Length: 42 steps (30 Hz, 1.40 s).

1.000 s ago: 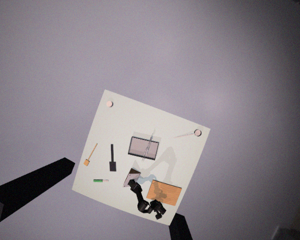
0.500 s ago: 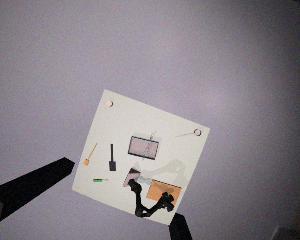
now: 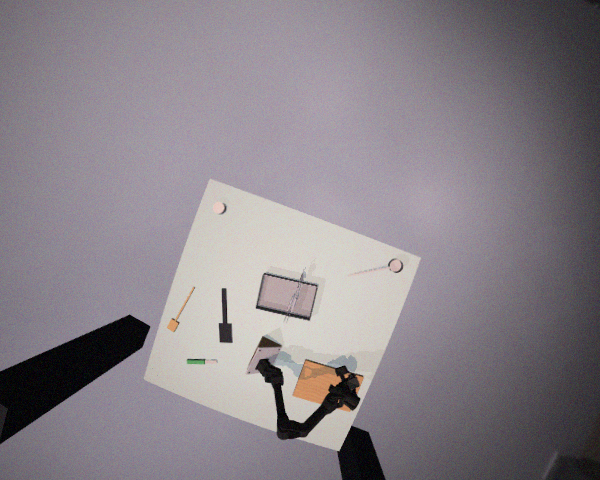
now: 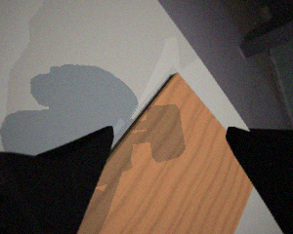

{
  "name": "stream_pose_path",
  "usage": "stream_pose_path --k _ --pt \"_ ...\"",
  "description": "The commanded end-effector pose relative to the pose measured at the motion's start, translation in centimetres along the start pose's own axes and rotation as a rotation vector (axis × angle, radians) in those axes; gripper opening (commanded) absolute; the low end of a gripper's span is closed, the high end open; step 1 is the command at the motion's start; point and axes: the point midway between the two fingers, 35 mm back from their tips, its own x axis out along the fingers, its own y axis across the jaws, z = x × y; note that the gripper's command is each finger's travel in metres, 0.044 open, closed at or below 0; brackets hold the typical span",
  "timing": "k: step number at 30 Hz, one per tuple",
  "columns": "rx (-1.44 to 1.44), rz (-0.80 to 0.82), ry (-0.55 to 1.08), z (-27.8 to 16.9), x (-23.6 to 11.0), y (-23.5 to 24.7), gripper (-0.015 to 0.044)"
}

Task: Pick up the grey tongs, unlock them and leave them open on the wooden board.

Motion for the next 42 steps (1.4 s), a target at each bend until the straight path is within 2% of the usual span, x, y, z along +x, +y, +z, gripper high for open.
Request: stream_pose_path --k 1,6,11,16,22,30,35,39,42 --pt "0.017 0.113 -0.009 2.0 0.3 3.8 0.044" --pt "0.011 0.309 -0.011 5.3 -0.6 11.1 0.044" --pt "-0.018 0.495 0.015 7.9 -3.5 18.9 0.044" --pt "-0.08 0.638 0.068 9.1 -7.8 26.3 0.044" --pt "-0.206 0.753 0.124 9.0 -14.7 34.1 0.044" --pt "-0.422 0.803 0.167 5.7 -25.0 42.1 0.044" --pt "-0.504 0.772 0.191 3.2 -28.2 44.1 0.044" --pt "-0.652 0.656 0.205 -0.3 -30.8 45.7 0.044" --pt "-0.681 0.627 0.203 -1.0 -31.3 45.9 0.044"
